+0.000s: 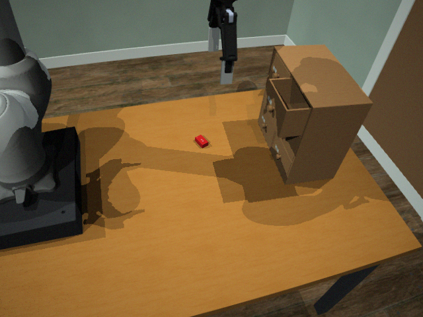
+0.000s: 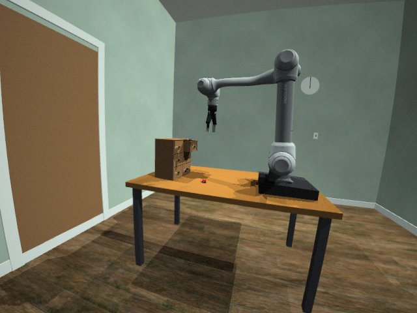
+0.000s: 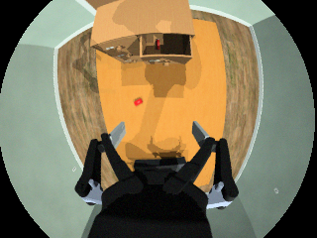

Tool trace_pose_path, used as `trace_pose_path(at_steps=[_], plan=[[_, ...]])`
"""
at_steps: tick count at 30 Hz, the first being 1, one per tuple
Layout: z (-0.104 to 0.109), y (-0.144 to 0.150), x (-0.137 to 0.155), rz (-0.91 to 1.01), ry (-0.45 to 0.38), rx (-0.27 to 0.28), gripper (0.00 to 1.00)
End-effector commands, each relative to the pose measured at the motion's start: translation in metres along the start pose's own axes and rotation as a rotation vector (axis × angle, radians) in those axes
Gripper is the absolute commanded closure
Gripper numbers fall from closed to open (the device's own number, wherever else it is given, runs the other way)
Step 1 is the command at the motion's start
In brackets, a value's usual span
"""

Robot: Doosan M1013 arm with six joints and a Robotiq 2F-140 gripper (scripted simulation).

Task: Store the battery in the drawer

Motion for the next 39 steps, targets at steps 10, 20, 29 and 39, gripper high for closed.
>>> trace_pose_path(at_steps=[10,20,29,39], plan=[[0.000,0.000,0.000,0.000,-0.013,-0.001,0.00],[0.000,0.000,0.000,0.000,-0.013,-0.001,0.00],[-0.007,0.016,0.073,0.000,-0.013,-0.001,0.00],[-0.013,0.019,0.091,0.000,0.010,0.000,0.00]])
Point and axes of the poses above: the point where the finger pads meet when closed, its own z axis back along the fingers, its own y axis across the jaws, x = y × z, the point moved 3 cm from there along z, back along the fingers, and after that the axes turned 3 degrees about z, right-handed, at the moved point
